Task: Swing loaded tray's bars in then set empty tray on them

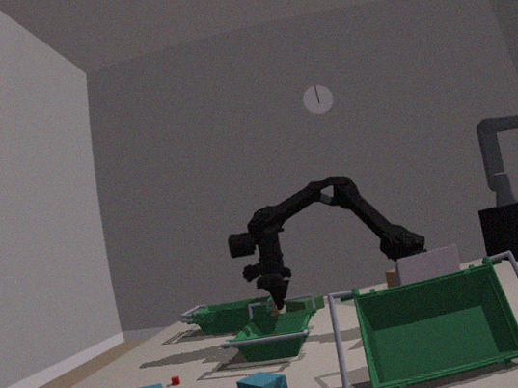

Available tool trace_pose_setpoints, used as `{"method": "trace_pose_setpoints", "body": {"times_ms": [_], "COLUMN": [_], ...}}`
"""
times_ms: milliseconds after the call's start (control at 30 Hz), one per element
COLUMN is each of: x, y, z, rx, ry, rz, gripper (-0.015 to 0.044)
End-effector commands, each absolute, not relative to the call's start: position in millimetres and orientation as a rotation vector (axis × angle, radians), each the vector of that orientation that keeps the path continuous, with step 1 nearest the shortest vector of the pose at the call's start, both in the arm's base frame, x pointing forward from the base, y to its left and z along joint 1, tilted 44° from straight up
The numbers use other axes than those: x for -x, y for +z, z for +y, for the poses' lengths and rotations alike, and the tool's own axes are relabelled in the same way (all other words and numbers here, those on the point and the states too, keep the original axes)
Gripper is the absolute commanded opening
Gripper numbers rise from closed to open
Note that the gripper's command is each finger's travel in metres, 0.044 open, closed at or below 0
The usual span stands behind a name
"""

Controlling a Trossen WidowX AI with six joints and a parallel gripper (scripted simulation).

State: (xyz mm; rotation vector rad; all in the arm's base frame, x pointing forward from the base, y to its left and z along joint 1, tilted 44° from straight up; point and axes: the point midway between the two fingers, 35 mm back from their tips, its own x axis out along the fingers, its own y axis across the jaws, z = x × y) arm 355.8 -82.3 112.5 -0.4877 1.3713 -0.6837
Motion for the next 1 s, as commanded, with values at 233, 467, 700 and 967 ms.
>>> {"method": "trace_pose_setpoints", "body": {"times_ms": [233, 467, 700, 967], "x": [-362.1, -362.7, -361.3, -361.3], "y": [70.3, 91.2, 98.2, 98.2], "z": [-70.4, -53.3, -45.6, -45.6], "rx": [0.483, 0.482, 0.488, 0.488], "ry": [-0.679, -0.677, -0.669, -0.669], "rz": [1.381, 1.382, 1.387, 1.387], "gripper": [0.0085, 0.0085, 0.0085, 0.0085]}}
